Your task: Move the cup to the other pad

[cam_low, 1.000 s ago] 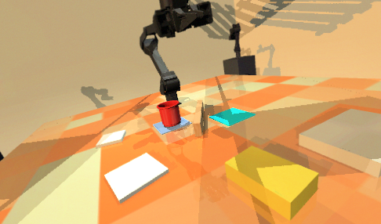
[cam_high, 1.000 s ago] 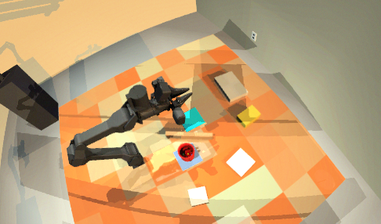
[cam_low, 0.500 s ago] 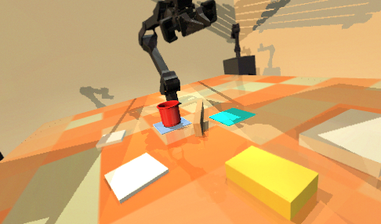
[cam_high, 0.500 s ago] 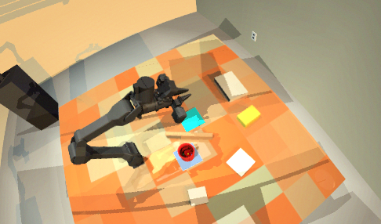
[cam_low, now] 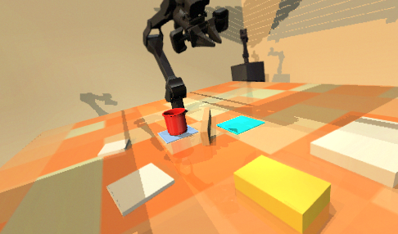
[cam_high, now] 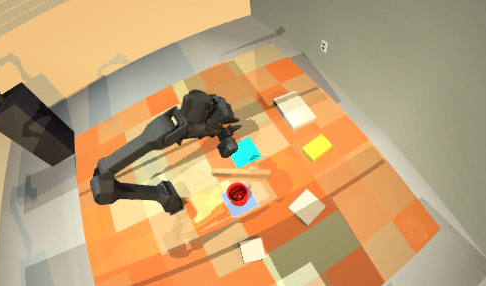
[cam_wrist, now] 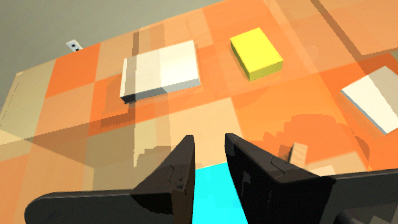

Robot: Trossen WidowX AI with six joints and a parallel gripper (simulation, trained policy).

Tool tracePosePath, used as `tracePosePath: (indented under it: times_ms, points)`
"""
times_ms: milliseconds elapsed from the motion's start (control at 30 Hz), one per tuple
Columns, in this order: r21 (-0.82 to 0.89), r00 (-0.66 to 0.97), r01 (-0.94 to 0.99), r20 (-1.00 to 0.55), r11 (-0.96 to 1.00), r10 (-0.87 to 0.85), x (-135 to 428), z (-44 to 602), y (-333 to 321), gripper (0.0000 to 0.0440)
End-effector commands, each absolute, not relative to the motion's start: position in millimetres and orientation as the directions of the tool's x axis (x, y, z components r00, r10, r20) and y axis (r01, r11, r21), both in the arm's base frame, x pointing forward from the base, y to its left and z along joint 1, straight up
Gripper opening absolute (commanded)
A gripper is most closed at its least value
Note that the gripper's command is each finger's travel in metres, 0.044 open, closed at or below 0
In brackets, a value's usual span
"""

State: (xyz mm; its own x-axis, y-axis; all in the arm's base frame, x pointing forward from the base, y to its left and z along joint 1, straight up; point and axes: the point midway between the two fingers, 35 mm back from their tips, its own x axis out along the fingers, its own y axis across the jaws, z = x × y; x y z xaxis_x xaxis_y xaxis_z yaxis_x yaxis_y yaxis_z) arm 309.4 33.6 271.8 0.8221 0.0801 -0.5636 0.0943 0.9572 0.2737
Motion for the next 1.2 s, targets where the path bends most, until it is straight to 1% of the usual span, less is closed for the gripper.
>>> tracePosePath:
  times_ms: [0,400,767,1167]
  points:
    - [0.266,0.789,0.117,-0.609,0.957,0.073,310.0,264.5,34.2,0.0086]
    - [0.213,0.649,0.173,-0.759,0.962,0.051,301.8,244.6,32.9,0.01]
    - [0.144,0.5,0.207,-0.865,0.968,0.022,290.9,230.0,28.0,0.0111]
    - [0.056,0.323,0.213,-0.946,0.976,-0.016,277.3,214.7,17.4,0.01]
